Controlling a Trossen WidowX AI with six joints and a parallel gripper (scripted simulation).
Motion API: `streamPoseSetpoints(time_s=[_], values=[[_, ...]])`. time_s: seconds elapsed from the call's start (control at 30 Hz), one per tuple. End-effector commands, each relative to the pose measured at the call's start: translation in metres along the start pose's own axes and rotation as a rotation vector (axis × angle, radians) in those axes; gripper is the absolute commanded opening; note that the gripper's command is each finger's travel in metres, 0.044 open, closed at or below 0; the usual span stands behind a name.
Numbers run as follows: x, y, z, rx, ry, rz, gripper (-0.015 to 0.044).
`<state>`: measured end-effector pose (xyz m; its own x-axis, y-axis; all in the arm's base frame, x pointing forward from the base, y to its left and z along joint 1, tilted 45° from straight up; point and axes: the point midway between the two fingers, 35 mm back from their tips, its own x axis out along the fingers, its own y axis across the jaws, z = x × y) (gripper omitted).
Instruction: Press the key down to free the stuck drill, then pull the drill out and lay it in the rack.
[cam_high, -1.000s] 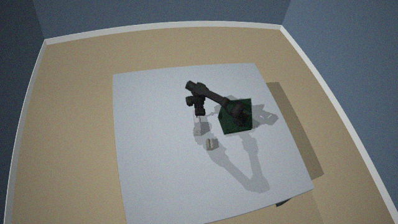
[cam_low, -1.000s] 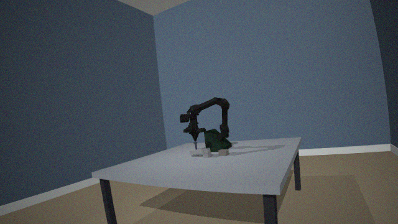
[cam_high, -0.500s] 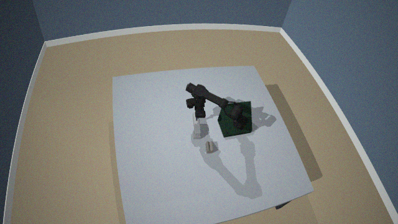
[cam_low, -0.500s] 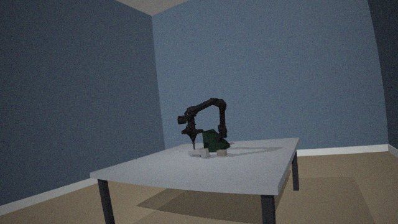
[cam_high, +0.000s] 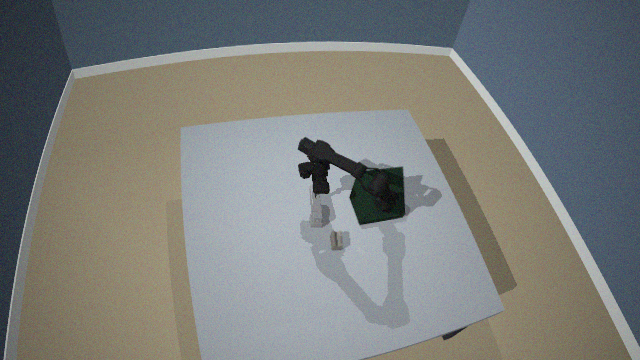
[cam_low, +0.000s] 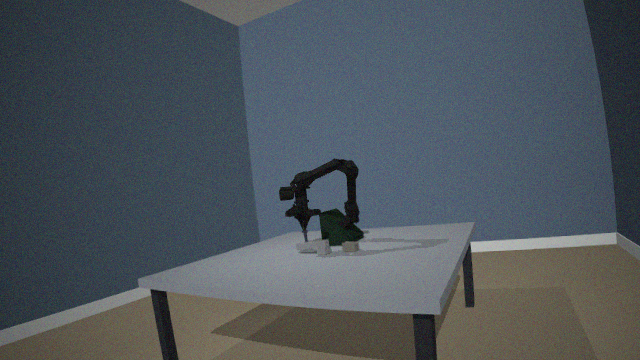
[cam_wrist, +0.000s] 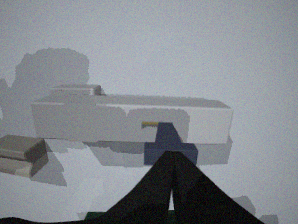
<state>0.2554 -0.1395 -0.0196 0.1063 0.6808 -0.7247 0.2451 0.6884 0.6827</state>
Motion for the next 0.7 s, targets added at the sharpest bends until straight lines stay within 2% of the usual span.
streamPoseSetpoints(time_s=[0.0,0.67], values=[[0.007,0.0021,-0.0005,-0.001,0.014,0.006,0.0],[0.0119,0.0044,-0.004,0.0,0.014,0.006,0.0]])
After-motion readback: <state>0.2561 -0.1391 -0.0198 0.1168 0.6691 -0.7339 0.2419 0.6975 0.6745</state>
